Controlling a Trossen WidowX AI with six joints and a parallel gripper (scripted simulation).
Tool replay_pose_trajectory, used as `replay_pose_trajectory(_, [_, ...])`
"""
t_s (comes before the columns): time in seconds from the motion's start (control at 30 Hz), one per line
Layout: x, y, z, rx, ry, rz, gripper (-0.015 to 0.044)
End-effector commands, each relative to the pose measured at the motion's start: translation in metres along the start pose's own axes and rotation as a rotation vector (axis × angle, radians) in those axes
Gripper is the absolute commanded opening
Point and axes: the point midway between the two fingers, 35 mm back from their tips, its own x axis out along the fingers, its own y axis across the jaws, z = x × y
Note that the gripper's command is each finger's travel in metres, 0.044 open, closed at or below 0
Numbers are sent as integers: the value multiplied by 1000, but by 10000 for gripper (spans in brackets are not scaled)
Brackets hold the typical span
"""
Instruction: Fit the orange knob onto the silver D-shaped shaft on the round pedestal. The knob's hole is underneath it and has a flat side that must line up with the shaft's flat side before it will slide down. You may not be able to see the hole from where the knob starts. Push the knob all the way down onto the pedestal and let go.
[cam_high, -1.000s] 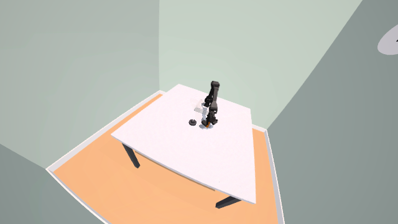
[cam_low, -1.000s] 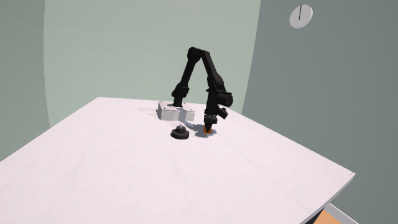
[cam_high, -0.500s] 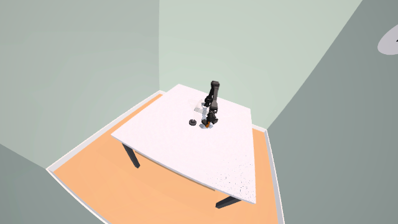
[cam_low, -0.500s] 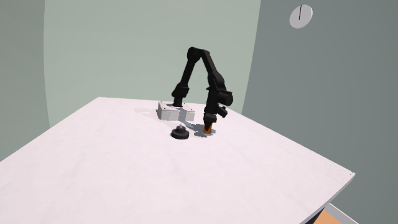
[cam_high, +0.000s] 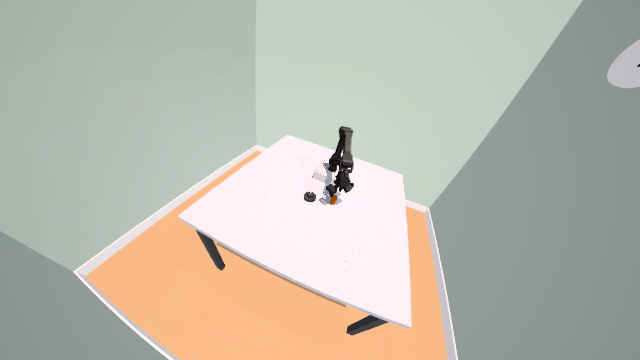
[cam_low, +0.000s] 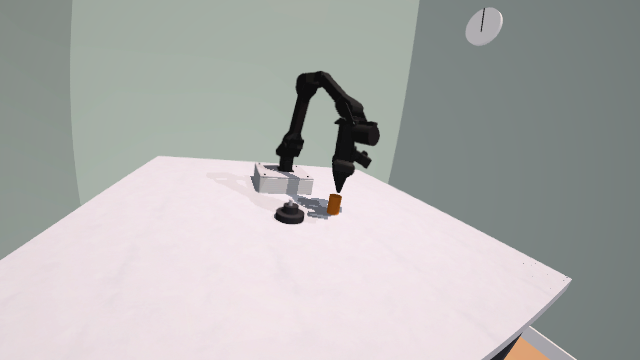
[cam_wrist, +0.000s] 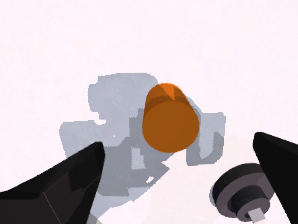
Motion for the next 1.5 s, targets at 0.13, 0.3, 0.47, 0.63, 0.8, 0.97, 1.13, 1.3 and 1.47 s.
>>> replay_pose_trajectory(0.13, [12,2,-2,-4,8,14,440])
replay_pose_trajectory(0.3, [20,2,-1,-4,8,14,440])
replay_pose_trajectory(0.47, [28,2,-1,-2,7,13,440])
replay_pose_trajectory(0.63, [35,2,-1,2,7,13,440])
replay_pose_trajectory(0.8, [43,2,-1,2,6,13,440])
replay_pose_trajectory(0.97, [52,2,-1,1,7,13,440])
replay_pose_trajectory(1.13, [60,3,-1,-1,7,13,440])
replay_pose_trajectory(1.3, [68,3,-2,-2,8,14,440])
replay_pose_trajectory(1.47, [76,4,-3,-4,8,14,440])
